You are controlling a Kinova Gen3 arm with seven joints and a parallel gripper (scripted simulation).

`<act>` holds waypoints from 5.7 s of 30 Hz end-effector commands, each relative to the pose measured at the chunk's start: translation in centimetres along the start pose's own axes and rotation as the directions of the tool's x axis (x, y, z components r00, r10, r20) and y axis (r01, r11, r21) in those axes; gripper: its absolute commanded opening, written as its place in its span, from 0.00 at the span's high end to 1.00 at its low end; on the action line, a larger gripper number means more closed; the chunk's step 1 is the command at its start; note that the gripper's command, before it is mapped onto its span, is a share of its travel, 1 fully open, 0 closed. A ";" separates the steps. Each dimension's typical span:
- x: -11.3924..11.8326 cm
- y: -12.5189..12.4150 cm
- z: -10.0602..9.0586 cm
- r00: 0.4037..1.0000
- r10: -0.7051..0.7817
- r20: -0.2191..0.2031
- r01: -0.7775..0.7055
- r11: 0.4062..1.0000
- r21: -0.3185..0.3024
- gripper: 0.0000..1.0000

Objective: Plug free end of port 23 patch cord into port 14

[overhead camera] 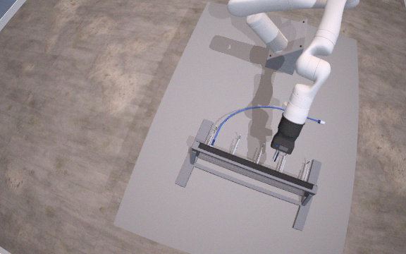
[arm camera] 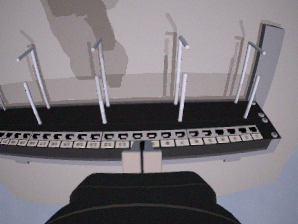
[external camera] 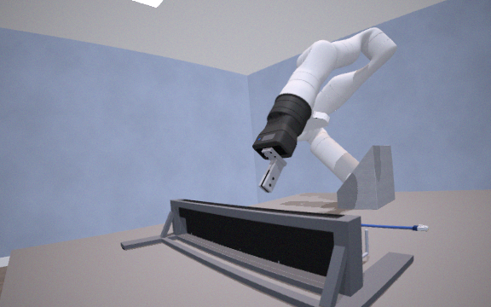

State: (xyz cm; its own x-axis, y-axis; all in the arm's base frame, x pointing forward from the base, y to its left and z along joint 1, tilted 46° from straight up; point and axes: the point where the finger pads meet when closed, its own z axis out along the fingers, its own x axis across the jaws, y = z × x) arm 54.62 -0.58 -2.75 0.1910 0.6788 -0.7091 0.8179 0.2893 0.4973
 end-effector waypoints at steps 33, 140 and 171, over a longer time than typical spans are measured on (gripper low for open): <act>0.0 -0.1 0.2 1.000 -0.019 0.002 0.019 1.000 0.001 1.00; -10.2 -0.2 -12.3 1.000 -0.014 0.007 0.014 1.000 0.005 1.00; -9.9 0.0 -0.2 1.000 -0.015 0.001 0.015 1.000 0.002 1.00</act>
State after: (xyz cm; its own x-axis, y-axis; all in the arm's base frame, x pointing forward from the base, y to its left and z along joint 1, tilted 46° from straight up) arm 52.29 -6.69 4.33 0.1748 0.6760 -0.7158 0.8225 0.2994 0.4836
